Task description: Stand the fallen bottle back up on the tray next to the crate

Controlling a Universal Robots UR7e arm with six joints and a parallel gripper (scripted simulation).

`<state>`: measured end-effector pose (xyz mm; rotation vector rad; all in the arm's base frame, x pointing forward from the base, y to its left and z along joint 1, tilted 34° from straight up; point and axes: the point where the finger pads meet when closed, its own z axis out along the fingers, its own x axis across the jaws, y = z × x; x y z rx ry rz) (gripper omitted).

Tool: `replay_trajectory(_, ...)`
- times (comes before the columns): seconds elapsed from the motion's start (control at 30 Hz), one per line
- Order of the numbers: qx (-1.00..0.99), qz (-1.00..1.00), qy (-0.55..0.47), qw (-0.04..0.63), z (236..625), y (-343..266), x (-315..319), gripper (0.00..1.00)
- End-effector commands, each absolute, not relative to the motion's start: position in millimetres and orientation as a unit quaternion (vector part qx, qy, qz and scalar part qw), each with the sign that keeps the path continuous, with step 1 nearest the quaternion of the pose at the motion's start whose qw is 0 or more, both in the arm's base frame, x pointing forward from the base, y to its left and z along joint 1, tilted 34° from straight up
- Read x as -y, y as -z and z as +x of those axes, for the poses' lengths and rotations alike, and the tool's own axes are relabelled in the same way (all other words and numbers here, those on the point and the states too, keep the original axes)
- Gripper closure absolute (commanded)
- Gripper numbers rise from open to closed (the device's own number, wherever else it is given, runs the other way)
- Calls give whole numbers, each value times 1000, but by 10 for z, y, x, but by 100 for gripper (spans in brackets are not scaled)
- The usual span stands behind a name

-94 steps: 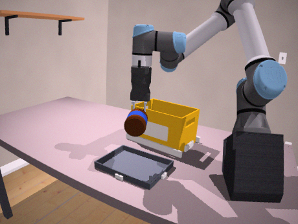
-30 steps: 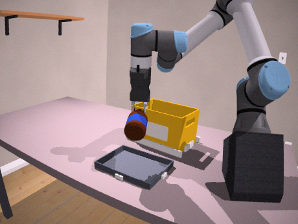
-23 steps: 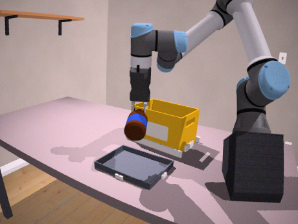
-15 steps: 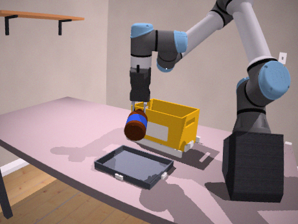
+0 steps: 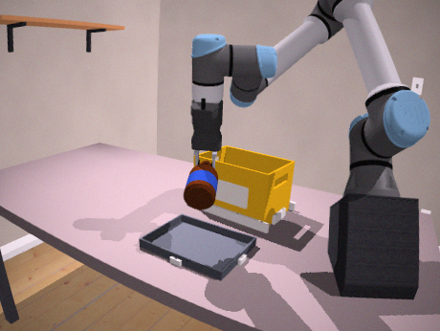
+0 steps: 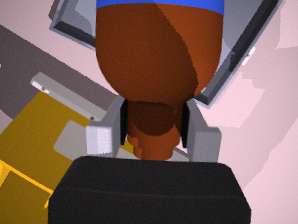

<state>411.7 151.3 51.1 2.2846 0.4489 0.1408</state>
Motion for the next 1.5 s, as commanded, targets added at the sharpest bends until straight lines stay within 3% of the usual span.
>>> replay_trajectory(0.0, -175, 894, -58, 408, 4117, -512, -1515, 100)
replay_trajectory(0.6, -174, 874, -68, 448, 4121, -514, -1527, 100)
replay_trajectory(1.47, -174, 873, -69, 451, 4122, -515, -1529, 100)
